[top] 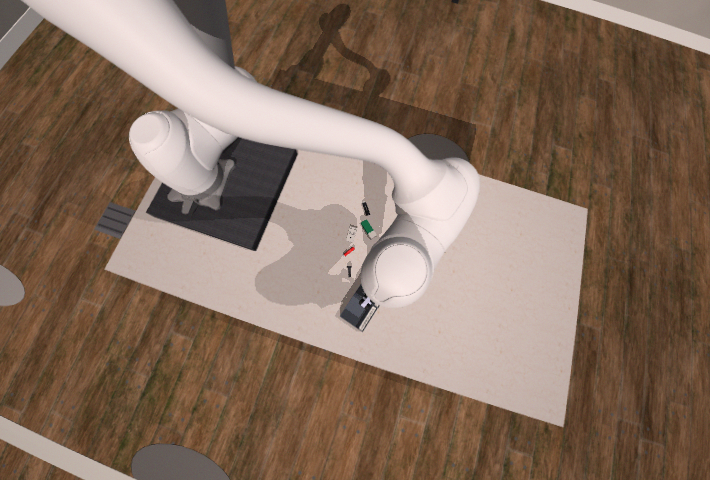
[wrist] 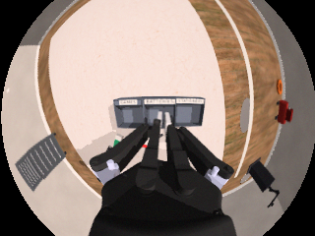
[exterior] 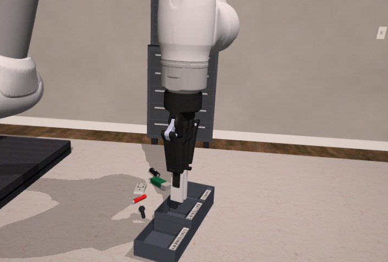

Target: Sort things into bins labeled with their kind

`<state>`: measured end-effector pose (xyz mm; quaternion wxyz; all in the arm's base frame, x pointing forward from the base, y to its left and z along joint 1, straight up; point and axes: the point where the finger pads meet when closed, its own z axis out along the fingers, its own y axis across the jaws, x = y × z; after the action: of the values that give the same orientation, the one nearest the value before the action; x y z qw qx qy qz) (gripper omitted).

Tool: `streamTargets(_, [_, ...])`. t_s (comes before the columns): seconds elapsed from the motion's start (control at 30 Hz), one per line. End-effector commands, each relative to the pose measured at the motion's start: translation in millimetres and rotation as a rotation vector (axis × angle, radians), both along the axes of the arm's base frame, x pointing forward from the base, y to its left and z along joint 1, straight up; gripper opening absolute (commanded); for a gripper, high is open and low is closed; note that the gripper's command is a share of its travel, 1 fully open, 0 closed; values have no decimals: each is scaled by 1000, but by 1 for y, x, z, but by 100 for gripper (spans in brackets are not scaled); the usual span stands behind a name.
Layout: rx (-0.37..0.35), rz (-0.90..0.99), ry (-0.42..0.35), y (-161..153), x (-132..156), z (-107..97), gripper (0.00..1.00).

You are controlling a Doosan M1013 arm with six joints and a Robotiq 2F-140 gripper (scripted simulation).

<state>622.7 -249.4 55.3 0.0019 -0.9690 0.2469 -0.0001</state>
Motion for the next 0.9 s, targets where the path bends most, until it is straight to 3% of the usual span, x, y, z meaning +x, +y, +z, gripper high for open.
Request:
streamTargets(0.0, [0, 0, 0, 0, 0, -7, 5])
streamTargets(0.6, [0, 0, 0, 0, 0, -50, 5])
streamTargets(0.87, [0, 0, 0, 0, 0, -51, 5])
